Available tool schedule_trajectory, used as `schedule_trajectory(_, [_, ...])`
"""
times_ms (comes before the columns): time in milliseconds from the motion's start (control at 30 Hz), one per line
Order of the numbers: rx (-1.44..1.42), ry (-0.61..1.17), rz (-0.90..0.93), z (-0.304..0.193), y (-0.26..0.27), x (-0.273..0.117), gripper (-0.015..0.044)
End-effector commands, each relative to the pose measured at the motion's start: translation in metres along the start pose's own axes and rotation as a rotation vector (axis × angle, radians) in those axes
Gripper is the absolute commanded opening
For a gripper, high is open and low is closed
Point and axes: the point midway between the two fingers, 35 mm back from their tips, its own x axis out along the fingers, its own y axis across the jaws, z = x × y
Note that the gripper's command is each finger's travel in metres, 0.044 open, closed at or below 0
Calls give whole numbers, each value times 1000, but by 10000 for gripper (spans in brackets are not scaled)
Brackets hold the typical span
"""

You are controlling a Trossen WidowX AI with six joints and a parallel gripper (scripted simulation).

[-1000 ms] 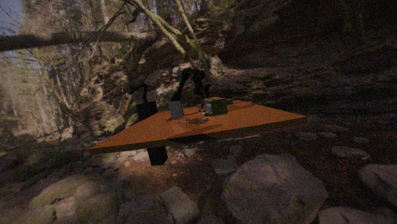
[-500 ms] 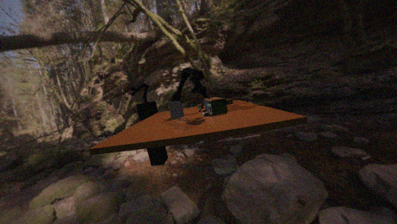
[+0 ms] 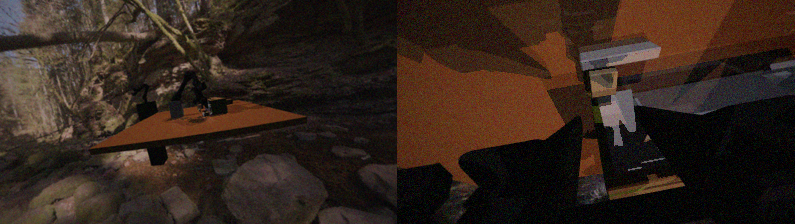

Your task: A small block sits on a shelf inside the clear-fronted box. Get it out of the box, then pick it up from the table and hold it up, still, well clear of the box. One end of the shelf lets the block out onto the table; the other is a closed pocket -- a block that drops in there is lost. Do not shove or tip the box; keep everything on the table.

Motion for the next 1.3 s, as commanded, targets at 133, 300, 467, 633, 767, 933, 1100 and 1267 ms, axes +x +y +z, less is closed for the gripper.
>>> schedule_trajectory(133, [-2, 15, 5, 3, 0, 11, 285])
schedule_trajectory(300, [-2, 15, 5, 6, 0, 18, 285])
schedule_trajectory(467, [-2, 15, 5, 9, 0, 26, 285])
schedule_trajectory(633, [-2, 15, 4, 12, 0, 33, 285])
schedule_trajectory(767, [-1, 15, 4, 15, -1, 39, 285])
schedule_trajectory(933, [-1, 15, 3, 18, -2, 47, 285])
schedule_trajectory(1100, [-1, 16, 2, 21, -3, 54, 285])
schedule_trajectory(1267, [-1, 16, 1, 24, -4, 59, 285])
